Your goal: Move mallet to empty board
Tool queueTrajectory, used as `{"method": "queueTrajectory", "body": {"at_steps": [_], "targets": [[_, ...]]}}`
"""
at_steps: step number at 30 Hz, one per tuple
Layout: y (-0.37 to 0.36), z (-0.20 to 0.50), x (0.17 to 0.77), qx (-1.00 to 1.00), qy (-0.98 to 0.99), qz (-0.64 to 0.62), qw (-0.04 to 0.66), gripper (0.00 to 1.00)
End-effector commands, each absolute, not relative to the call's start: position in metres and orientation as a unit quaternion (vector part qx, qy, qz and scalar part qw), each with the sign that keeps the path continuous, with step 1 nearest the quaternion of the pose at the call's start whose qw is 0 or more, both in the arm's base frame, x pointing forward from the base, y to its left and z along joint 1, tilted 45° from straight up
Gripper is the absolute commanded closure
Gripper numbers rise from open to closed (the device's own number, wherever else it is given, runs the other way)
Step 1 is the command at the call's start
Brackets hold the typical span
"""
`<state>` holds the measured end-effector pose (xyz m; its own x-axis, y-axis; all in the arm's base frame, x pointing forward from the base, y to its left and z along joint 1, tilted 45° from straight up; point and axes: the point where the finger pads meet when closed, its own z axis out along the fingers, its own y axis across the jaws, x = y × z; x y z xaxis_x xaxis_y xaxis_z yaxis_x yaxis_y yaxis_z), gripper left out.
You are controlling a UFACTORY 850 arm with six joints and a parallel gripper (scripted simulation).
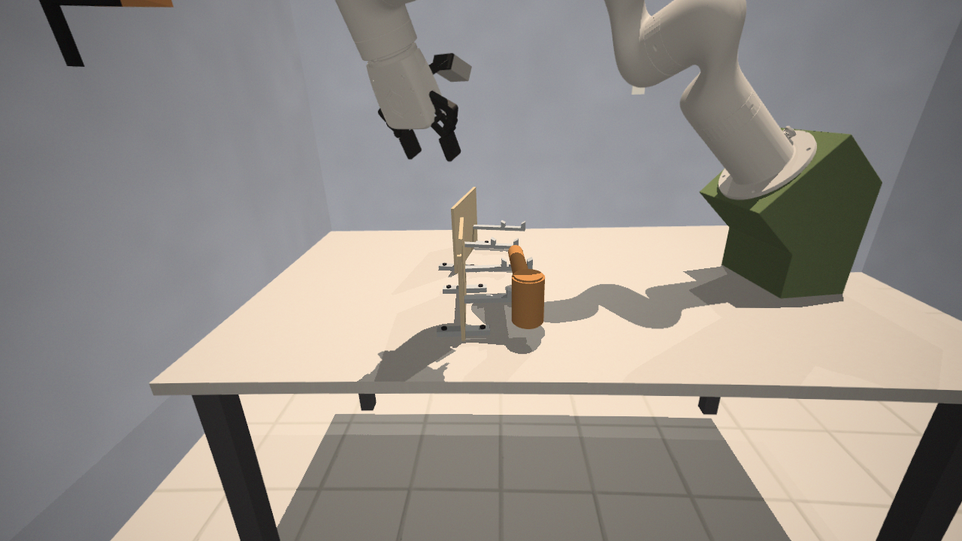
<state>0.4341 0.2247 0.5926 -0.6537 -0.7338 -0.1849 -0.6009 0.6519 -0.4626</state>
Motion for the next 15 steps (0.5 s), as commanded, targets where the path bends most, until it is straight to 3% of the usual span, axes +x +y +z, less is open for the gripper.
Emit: {"method": "queueTrajectory", "body": {"at_steps": [1,15], "targets": [[0.206,0.578,0.457,-0.376,0.874,-0.222,0.212,0.00],[0.162,0.496,0.511,-0.470,0.765,-0.313,0.310,0.00]]}}
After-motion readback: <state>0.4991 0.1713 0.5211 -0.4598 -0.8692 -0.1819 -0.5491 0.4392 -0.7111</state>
